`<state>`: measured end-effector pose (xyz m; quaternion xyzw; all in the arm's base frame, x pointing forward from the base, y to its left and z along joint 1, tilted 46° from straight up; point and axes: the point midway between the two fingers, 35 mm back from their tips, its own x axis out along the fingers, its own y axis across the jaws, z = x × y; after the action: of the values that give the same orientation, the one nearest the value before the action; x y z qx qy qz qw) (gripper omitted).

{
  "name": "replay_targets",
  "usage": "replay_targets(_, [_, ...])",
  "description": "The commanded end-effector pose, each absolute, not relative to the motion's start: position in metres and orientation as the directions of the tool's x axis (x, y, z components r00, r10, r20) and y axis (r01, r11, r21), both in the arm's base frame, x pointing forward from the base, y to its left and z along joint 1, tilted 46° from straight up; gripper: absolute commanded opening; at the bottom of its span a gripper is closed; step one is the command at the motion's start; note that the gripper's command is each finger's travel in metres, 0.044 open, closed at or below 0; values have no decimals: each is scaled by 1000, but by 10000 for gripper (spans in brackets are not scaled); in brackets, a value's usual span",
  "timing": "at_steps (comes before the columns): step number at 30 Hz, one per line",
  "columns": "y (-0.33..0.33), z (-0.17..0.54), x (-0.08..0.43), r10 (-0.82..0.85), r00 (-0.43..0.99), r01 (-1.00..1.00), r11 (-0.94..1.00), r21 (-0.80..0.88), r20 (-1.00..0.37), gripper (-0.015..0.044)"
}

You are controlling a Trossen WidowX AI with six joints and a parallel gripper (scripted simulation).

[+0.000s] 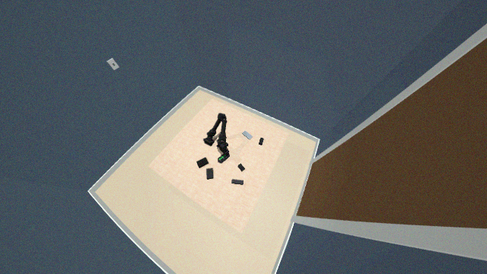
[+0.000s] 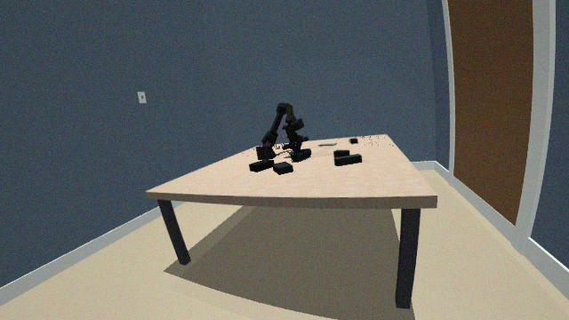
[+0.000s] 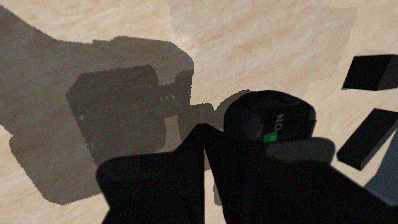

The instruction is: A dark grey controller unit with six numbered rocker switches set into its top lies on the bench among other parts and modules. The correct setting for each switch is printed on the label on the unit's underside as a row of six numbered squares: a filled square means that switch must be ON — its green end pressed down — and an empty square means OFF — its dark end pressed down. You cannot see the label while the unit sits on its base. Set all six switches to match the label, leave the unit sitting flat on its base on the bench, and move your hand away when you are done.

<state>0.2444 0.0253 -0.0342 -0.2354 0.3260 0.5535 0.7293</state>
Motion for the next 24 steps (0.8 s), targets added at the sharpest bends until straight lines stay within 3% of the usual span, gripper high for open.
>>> replay_targets(1, [25,-34,248,655,180,-960,280,15,-734,0])
replay_targets(24, [24,-36,256,655,181,-960,280,14,-734,0])
